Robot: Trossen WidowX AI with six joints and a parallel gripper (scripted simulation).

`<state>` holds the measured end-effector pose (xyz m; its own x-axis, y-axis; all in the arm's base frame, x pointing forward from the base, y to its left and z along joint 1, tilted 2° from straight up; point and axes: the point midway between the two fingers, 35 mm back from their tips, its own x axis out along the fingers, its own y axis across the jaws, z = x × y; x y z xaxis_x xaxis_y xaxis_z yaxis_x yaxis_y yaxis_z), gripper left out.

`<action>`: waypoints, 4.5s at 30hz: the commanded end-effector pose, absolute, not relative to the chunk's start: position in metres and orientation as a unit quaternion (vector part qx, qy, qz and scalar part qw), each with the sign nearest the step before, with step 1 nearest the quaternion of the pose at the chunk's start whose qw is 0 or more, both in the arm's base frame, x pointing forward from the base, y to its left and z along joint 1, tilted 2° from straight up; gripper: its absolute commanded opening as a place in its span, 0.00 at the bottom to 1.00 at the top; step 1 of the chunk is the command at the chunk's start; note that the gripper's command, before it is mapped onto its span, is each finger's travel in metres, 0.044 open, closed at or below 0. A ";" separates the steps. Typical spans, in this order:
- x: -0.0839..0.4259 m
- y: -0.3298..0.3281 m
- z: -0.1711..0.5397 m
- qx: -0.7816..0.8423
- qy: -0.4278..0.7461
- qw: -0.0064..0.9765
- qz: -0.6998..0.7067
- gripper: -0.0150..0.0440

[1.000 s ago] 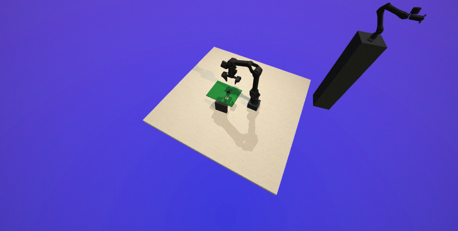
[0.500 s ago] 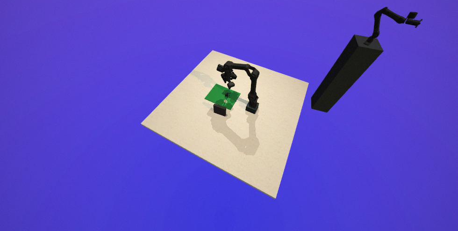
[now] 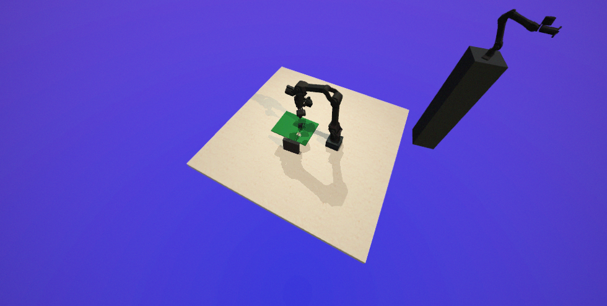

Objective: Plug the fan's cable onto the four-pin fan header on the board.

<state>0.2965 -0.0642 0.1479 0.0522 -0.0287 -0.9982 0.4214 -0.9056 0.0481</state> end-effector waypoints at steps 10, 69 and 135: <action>0.300 -0.068 0.051 0.706 0.131 0.163 -0.677 1.00; 0.304 -0.069 0.003 0.708 0.131 0.160 -0.675 0.82; 0.300 -0.055 0.051 0.670 0.240 0.275 -0.646 0.25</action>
<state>0.3013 -0.0587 0.0501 0.0474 -0.0274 -0.9985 0.5866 -0.8084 0.0500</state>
